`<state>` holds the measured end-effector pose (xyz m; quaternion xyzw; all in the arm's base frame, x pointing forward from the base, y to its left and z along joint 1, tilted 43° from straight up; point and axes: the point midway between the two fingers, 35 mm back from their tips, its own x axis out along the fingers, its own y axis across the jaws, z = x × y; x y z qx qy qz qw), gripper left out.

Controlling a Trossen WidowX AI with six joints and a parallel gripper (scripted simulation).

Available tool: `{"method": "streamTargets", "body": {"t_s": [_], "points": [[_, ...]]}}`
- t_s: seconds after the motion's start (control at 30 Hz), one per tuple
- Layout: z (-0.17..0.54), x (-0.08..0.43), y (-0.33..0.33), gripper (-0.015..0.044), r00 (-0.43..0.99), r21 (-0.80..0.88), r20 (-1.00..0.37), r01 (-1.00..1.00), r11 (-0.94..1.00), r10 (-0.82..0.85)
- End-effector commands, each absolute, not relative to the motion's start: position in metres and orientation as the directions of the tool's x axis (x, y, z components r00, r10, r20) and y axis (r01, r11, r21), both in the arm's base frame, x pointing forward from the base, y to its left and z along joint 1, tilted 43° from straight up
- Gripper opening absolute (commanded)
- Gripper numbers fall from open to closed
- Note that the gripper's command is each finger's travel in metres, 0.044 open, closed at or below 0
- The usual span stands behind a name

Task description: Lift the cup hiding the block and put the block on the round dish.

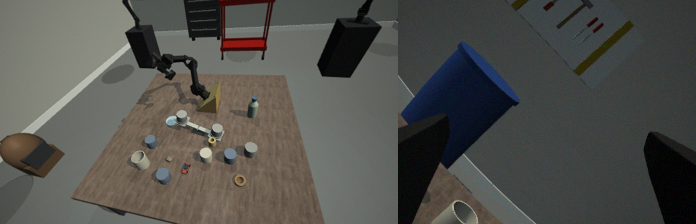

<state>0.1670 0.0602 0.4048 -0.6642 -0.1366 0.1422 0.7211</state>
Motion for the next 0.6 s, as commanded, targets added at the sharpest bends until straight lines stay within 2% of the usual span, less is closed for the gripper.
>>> {"method": "streamTargets", "body": {"t_s": [0.0,0.57], "points": [[0.387,0.182,0.062,0.0440,0.922,-0.973,-0.080,-0.155,0.172,0.380],[0.317,0.218,0.082,0.0440,0.845,-0.711,-0.404,-0.531,0.461,0.351]]}}
